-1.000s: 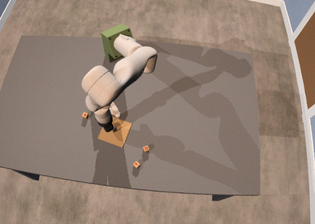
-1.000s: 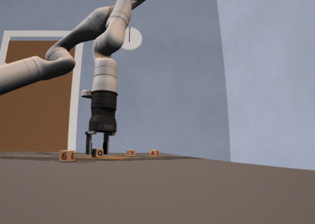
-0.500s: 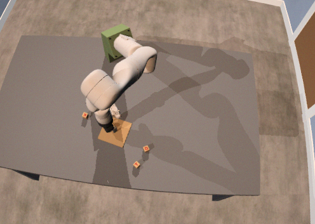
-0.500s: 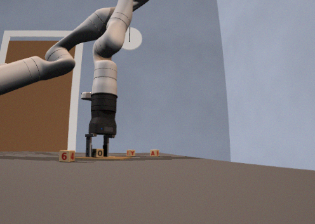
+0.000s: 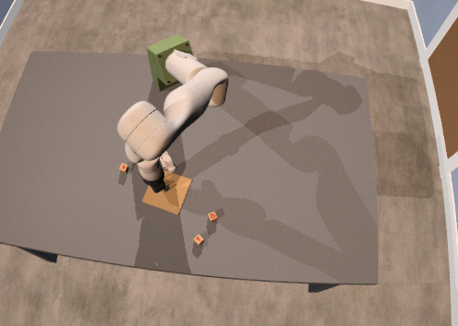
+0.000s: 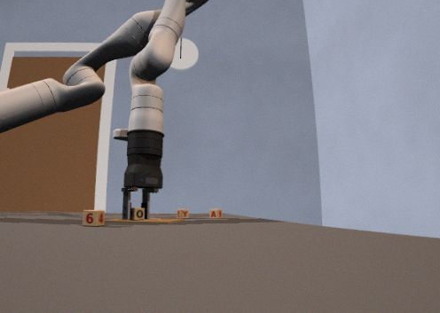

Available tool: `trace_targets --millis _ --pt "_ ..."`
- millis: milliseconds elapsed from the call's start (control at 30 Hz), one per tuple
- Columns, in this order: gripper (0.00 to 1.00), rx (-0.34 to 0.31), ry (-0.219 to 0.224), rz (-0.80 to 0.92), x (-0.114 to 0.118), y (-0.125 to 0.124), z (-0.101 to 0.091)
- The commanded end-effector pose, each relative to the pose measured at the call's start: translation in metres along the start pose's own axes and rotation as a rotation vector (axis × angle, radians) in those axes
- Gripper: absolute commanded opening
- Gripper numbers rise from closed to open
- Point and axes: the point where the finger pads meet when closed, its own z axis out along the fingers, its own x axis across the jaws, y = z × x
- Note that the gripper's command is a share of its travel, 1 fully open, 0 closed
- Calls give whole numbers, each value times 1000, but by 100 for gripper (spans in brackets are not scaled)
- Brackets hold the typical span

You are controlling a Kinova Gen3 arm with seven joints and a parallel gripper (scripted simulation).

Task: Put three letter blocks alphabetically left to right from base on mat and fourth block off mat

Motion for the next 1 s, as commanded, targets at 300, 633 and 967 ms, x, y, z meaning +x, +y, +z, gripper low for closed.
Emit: trace_targets --millis 300,633,967 --pt "79 1 2 2 0 -1 0" --pt "49 1 2 2 0 -1 0" --pt "49 1 2 2 0 -1 0"
